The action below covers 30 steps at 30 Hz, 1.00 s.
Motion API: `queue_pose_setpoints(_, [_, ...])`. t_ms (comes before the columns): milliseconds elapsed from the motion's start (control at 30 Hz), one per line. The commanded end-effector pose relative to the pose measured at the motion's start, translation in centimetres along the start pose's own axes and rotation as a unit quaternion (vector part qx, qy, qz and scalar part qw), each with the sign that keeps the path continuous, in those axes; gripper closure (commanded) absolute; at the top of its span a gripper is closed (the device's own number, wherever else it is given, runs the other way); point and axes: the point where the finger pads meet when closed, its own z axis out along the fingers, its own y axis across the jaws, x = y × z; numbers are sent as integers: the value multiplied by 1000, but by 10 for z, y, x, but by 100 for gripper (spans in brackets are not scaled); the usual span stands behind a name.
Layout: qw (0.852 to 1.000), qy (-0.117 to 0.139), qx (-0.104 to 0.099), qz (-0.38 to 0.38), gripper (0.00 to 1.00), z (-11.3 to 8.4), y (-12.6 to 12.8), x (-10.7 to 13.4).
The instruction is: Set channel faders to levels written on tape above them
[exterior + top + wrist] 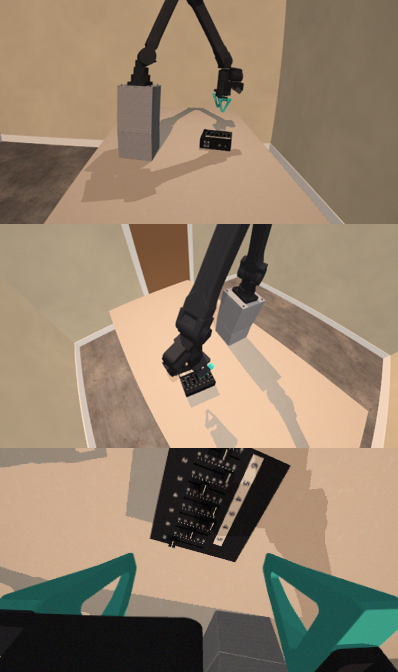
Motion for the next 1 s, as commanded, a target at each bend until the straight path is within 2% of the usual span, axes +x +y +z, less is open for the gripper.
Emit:
queue_pose_setpoints(0, [990,-4,4,139,0,-3,8,-14])
queue_pose_setpoints(167, [966,-1,5,257,0,-4,11,-15])
queue_pose_setpoints(333, [929,0,7,370,0,-5,14,-16])
queue_pose_setpoints(400, [929,0,7,370,0,-5,14,-16])
queue_pose_setpoints(433, [905,0,8,425,0,-5,14,-16])
queue_pose_setpoints(533, [872,1,9,489,0,-5,15,-17])
queue_pose_setpoints(667, [821,1,11,571,0,-5,16,-17])
queue_pose_setpoints(900, [713,-1,17,701,0,-5,17,-17])
queue_pose_setpoints(967, [713,-1,17,701,0,-5,17,-17])
